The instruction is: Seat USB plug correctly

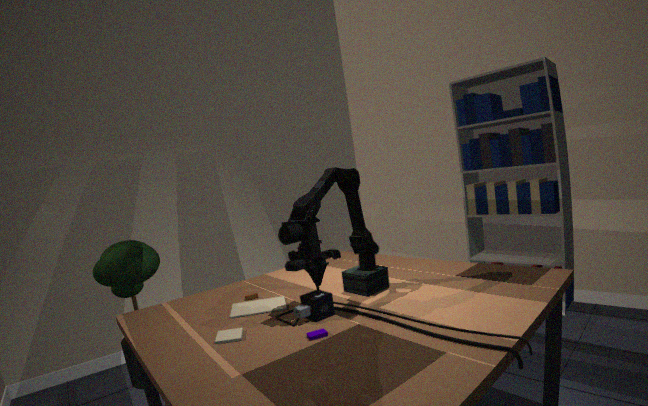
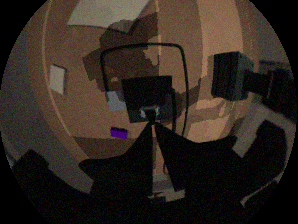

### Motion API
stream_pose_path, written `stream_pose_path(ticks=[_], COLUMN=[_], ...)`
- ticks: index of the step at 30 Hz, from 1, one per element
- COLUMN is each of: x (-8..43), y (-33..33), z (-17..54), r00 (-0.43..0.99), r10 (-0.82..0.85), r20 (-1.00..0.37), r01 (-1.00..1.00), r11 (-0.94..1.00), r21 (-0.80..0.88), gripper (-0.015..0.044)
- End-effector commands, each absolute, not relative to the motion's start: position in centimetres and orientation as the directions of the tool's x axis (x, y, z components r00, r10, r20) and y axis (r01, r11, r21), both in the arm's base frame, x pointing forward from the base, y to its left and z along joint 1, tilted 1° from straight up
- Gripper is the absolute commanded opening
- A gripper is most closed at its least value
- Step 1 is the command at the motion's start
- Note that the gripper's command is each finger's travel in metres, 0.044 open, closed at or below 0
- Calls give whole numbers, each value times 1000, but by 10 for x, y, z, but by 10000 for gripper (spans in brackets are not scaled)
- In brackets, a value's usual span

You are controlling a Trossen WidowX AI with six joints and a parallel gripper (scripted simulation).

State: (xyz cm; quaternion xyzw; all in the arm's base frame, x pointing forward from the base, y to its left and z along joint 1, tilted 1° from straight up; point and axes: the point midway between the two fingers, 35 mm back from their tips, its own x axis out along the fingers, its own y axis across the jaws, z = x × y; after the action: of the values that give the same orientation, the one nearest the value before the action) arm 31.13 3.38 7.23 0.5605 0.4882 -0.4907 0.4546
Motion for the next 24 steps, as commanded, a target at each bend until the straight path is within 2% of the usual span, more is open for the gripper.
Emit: stream_pose_path(ticks=[1, 24], x=[312, 312], y=[35, 35], z=[71, 69], r00=[42, 42], r10=[106, 106], r20=[-993, -993], r01=[994, 994], r11=[-107, -107], r21=[31, 31], gripper=[0, 0])
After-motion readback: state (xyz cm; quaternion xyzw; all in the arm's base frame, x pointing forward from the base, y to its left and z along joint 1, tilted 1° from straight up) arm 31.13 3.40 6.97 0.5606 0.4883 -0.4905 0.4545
